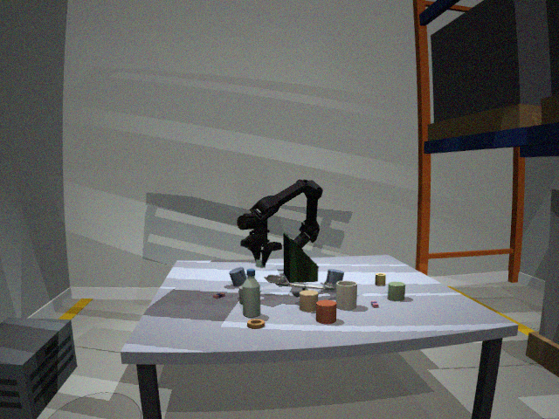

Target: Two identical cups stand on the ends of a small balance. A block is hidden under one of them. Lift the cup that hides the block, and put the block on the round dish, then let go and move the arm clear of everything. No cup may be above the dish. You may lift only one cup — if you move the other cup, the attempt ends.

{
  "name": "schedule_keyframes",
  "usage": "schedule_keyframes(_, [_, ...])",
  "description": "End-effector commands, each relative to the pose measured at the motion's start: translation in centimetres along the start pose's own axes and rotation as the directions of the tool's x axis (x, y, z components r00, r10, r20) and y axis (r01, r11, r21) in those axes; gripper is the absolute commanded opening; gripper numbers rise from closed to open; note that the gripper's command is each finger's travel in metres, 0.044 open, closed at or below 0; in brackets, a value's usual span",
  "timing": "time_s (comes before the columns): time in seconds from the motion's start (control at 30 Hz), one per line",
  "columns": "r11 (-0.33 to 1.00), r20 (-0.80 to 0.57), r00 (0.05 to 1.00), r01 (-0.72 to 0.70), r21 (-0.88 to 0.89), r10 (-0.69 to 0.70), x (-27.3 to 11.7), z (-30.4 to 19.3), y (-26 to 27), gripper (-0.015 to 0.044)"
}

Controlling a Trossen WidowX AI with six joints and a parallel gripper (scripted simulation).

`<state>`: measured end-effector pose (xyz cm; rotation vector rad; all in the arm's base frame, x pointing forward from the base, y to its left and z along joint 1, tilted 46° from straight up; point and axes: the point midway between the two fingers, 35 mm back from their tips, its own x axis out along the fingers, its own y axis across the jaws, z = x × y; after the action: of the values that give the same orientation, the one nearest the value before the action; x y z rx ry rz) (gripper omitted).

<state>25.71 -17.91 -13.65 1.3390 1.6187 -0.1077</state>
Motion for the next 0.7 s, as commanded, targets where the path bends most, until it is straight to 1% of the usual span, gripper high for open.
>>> schedule_keyframes(0.0, [1.0,-0.006,1.0,0.003,0.0,-0.003,2.1,0.0,-2.8,0.0])
schedule_keyframes(0.3, [1.0,-0.008,1.0,0.003,0.0,-0.003,5.5,-0.6,-7.2,0.0])
schedule_keyframes(0.5, [1.0,-0.008,1.0,0.002,0.0,-0.002,5.9,-0.6,-7.3,0.0])
schedule_keyframes(0.67, [1.0,-0.008,1.0,0.002,-0.001,-0.002,8.2,-0.6,-7.2,0.0])
